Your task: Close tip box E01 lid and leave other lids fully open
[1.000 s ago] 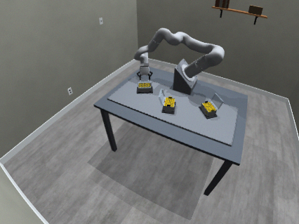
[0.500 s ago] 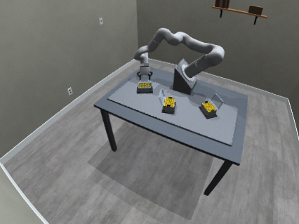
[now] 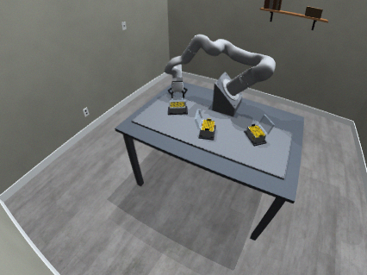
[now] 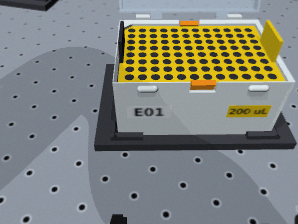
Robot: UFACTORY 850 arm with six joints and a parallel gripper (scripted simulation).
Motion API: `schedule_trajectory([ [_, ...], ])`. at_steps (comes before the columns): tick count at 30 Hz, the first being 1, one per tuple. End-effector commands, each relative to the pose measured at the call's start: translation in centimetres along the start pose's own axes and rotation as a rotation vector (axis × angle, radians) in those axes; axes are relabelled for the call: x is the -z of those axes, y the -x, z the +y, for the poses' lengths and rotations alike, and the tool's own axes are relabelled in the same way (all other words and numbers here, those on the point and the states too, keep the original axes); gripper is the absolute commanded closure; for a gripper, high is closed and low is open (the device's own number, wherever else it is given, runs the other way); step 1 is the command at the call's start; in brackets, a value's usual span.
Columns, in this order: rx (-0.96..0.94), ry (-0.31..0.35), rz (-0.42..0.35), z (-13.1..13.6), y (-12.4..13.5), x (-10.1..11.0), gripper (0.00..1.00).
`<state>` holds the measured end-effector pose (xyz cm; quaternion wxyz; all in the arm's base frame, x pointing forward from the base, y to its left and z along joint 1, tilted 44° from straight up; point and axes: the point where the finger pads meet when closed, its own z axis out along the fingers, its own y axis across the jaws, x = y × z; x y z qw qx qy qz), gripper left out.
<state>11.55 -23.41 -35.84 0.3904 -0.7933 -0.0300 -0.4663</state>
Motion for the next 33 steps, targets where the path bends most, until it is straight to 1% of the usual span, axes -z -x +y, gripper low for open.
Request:
schedule_trajectory([
  [1, 0.002, 0.002, -0.001, 0.1, -0.1, 0.1, 0.0],
  [11, 0.002, 0.001, -0.001, 0.1, -3.6, 3.7, 0.0],
  [13, 0.002, 0.001, -0.001, 0.1, -3.6, 3.7, 0.0],
  [28, 0.002, 0.002, -0.001, 0.1, -8.9, 9.0, 0.0],
  [30, 0.002, 0.002, -0.001, 0.1, -8.9, 9.0, 0.0],
  [33, 0.002, 0.002, -0.001, 0.1, -10.0, 10.0, 0.0],
])
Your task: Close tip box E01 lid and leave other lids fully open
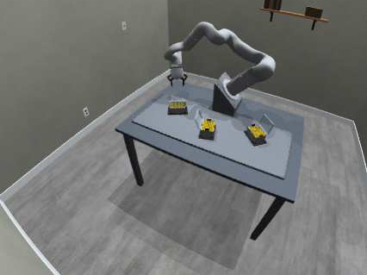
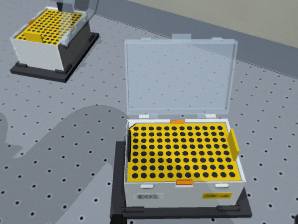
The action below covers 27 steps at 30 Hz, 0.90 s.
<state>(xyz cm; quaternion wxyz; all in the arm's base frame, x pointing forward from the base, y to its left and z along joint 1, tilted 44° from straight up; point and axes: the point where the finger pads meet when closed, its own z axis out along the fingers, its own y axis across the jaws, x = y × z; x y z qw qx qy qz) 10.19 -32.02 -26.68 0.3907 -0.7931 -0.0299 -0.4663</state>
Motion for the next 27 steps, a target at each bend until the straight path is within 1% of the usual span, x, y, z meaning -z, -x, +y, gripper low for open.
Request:
schedule_trajectory([
  [1, 0.002, 0.002, -0.001, 0.1, -1.4, 1.4, 0.0],
  [6, 0.002, 0.002, -0.001, 0.1, -3.1, 3.2, 0.0],
  [10, 0.002, 0.002, -0.001, 0.1, -3.1, 3.2, 0.0],
  [11, 0.002, 0.002, -0.001, 0.1, -3.1, 3.2, 1.0],
  [27, 0.002, 0.002, -0.001, 0.1, -3.1, 3.2, 1.0],
])
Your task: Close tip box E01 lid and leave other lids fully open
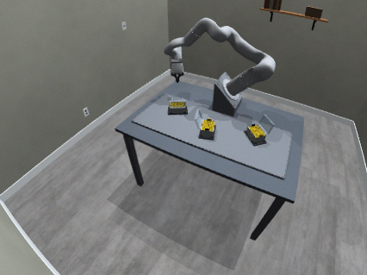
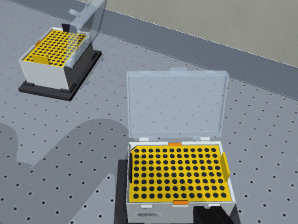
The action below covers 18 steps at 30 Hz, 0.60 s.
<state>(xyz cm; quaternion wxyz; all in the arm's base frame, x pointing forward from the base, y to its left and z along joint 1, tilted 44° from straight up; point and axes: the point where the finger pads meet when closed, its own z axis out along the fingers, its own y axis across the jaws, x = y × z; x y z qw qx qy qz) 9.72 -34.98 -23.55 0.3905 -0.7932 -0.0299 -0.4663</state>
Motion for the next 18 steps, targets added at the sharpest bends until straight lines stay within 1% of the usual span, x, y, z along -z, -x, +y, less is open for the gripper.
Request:
schedule_trajectory([
  [1, 0.002, 0.002, -0.001, 0.1, -0.1, 0.1, 1.0],
  [2, 0.025, -0.022, -0.001, 0.2, -0.4, -0.2, 1.0],
  [4, 0.025, -0.022, -0.001, 0.2, -0.4, -0.2, 1.0],
  [12, 0.214, -0.211, -0.001, 0.9, -3.3, -2.9, 1.0],
  [18, 0.218, -0.215, -0.001, 1.4, -5.5, -4.9, 1.0],
])
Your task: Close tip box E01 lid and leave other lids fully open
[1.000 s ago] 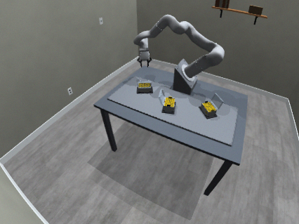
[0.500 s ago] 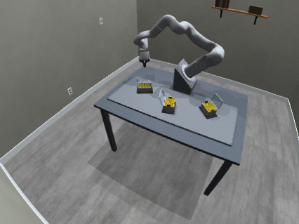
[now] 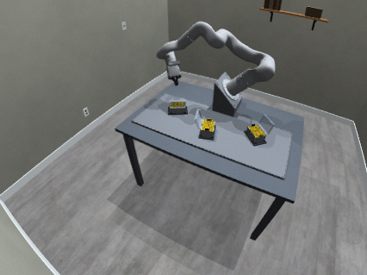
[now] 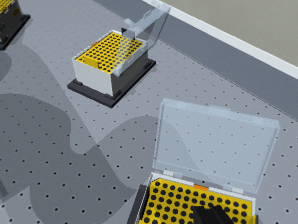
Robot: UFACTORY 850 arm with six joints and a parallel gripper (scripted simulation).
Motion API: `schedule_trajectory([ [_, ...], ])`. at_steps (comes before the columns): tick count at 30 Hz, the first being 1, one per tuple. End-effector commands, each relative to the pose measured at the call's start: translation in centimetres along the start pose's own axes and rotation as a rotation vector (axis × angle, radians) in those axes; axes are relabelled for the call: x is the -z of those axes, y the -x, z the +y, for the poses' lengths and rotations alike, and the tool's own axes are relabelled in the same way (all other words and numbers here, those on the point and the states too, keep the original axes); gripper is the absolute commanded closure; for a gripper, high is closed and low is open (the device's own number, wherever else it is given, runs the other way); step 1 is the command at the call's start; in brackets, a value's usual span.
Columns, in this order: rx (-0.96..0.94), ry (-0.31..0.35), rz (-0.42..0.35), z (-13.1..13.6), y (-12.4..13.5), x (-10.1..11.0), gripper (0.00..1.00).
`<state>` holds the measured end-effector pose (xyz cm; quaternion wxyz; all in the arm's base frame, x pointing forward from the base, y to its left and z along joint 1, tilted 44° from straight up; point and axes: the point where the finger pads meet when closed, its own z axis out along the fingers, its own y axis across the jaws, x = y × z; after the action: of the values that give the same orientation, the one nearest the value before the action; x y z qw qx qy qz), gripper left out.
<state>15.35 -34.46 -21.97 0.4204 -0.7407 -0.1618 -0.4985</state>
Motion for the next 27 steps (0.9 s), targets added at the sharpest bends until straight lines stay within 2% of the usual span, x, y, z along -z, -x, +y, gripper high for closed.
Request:
schedule_trajectory([
  [1, 0.008, -0.005, 0.0, 1.1, -1.5, -1.1, 1.0],
  [3, 0.008, -0.005, 0.0, 1.1, -1.5, -1.1, 1.0],
  [14, 0.008, -0.005, 0.0, 3.6, -5.1, -4.4, 1.0],
  [20, 0.008, -0.005, 0.0, 3.7, -5.1, -4.5, 1.0],
  [27, -0.072, 0.029, -0.216, 4.3, -7.6, -6.9, 1.0],
])
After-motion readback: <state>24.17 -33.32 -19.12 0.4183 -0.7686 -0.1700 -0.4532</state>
